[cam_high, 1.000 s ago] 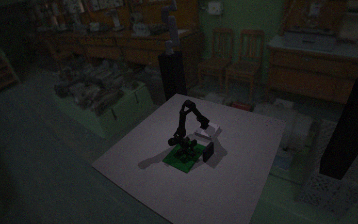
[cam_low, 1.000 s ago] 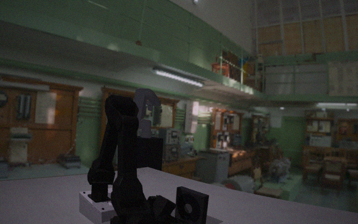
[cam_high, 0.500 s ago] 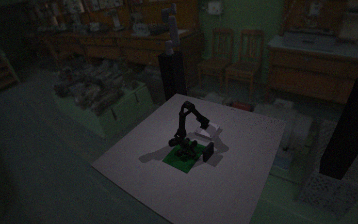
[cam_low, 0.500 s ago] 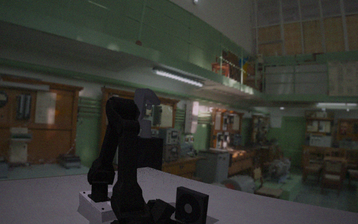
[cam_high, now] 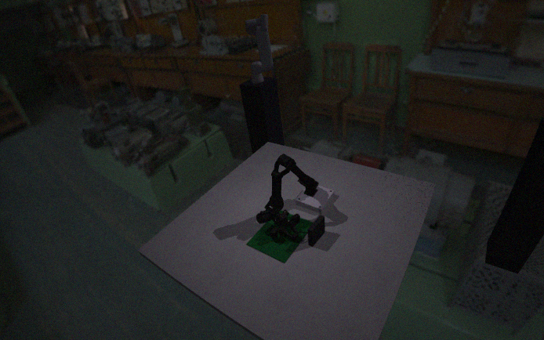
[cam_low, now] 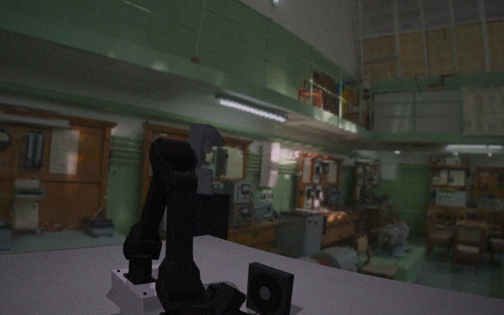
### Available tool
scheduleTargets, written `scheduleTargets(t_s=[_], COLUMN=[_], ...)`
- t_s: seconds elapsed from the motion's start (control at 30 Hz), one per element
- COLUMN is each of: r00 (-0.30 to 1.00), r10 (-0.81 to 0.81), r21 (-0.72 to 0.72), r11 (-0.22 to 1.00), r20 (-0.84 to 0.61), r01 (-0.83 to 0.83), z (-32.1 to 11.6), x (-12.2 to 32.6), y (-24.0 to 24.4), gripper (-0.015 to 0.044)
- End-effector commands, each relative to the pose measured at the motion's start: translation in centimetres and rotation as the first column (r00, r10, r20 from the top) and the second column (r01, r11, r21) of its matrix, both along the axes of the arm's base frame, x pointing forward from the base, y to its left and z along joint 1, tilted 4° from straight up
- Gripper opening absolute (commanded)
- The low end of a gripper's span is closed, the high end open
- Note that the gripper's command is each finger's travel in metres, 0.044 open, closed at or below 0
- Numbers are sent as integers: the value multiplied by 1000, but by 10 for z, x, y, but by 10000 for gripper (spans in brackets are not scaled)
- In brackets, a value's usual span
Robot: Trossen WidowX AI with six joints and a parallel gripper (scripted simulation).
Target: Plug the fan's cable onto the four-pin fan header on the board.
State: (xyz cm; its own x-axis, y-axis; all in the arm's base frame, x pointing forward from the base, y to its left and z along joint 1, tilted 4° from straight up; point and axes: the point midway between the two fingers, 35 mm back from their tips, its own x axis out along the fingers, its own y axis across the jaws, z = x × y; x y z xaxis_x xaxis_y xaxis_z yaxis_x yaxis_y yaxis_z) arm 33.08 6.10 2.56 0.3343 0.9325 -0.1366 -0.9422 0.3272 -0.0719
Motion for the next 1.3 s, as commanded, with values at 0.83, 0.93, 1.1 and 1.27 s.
scheduleTargets(t_s=[0.83,0.93,1.1,1.27], r00=[1000,1000,1000,1000], r10=[0,0,0,0], r21=[0,0,0,0], r11=[1000,1000,1000,1000], r20=[0,0,0,0], r01=[0,0,0,0], z=[0,0,0,0], x=[0,0,0,0], y=[0,0,0,0], gripper=[0,0,0,26])
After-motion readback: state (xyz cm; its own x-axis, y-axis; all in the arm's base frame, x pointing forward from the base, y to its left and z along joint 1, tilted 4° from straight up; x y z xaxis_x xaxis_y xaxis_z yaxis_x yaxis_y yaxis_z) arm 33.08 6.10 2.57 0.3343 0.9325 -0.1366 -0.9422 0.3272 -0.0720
